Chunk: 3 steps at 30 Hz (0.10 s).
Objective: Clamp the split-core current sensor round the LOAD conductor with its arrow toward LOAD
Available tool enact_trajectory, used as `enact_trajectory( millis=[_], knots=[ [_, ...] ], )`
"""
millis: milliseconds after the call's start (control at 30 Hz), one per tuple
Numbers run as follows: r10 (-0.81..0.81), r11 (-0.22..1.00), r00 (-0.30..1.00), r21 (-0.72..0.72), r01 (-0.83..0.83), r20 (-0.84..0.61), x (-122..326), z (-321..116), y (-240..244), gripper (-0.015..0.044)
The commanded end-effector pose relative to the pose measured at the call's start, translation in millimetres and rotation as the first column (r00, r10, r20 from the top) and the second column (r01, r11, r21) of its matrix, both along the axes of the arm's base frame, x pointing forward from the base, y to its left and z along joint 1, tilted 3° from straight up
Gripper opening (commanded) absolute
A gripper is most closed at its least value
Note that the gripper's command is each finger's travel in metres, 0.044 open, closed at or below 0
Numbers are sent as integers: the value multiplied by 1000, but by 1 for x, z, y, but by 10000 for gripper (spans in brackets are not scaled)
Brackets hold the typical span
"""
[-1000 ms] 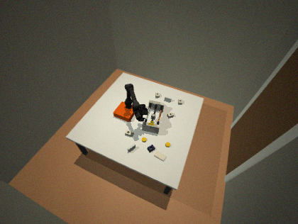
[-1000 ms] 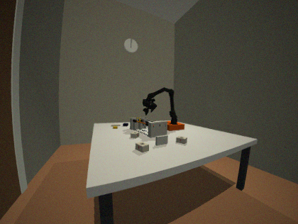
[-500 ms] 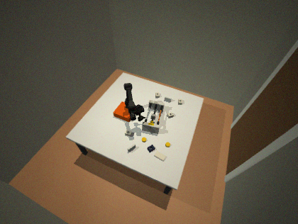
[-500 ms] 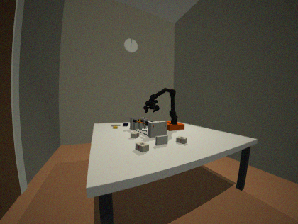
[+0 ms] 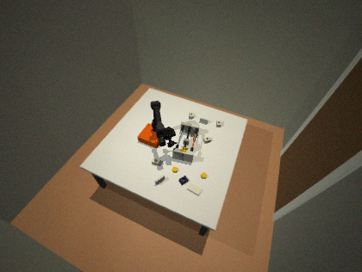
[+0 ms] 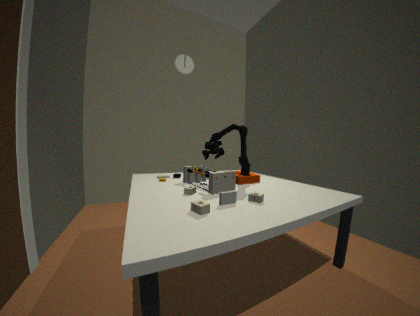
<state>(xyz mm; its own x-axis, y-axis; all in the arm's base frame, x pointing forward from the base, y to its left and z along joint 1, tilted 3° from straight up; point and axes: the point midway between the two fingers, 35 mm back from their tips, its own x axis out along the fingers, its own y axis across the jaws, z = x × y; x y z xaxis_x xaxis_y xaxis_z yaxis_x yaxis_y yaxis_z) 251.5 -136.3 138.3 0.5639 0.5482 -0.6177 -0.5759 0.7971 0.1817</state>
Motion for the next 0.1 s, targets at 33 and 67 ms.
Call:
enact_trajectory(
  millis=[33, 67],
  knots=[
    [-87, 992, 969, 72, 106, -229, 11, -3, 8, 440],
    [-28, 999, 997, 26, 30, -65, 2, 0, 2, 440]
  ],
)
